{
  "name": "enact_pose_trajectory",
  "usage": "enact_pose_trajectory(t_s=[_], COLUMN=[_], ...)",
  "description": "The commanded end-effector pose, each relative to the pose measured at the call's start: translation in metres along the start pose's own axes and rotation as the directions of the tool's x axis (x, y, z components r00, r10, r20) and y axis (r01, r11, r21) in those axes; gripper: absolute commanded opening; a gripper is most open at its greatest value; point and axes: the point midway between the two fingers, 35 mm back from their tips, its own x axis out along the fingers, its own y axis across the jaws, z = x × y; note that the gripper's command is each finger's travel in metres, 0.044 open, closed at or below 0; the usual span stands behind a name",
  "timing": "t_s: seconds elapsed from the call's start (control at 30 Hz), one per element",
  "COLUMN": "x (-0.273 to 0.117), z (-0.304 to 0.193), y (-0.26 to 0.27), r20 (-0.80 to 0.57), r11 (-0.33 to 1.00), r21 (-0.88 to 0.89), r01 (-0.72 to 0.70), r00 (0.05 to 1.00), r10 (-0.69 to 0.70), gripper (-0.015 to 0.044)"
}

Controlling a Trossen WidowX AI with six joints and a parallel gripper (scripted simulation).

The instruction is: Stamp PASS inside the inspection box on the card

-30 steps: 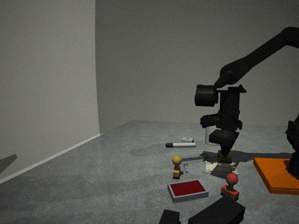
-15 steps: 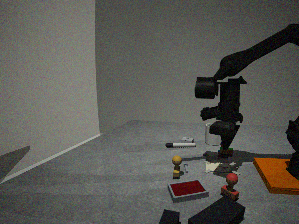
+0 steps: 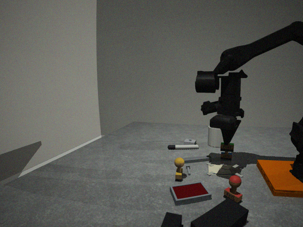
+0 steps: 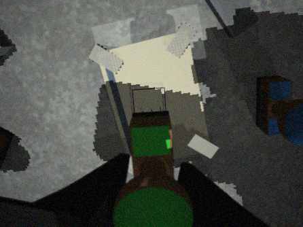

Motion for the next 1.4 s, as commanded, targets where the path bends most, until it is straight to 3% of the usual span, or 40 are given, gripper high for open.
enact_pose_trajectory(t_s=[0.0,1.17,1.37], x=[-0.004,0.000,0.003], z=[0.014,0.155,0.161], y=[-0.001,-0.036,-0.039], r20=[0.002,0.012,0.012], r11=[1.000,1.000,1.000], r21=[-0.004,0.000,0.000], r01=[0.001,0.004,0.004], r00=[1.000,1.000,1.000], r10=[-0.001,-0.004,-0.004], gripper=[0.0000,0.0000,0.0000])
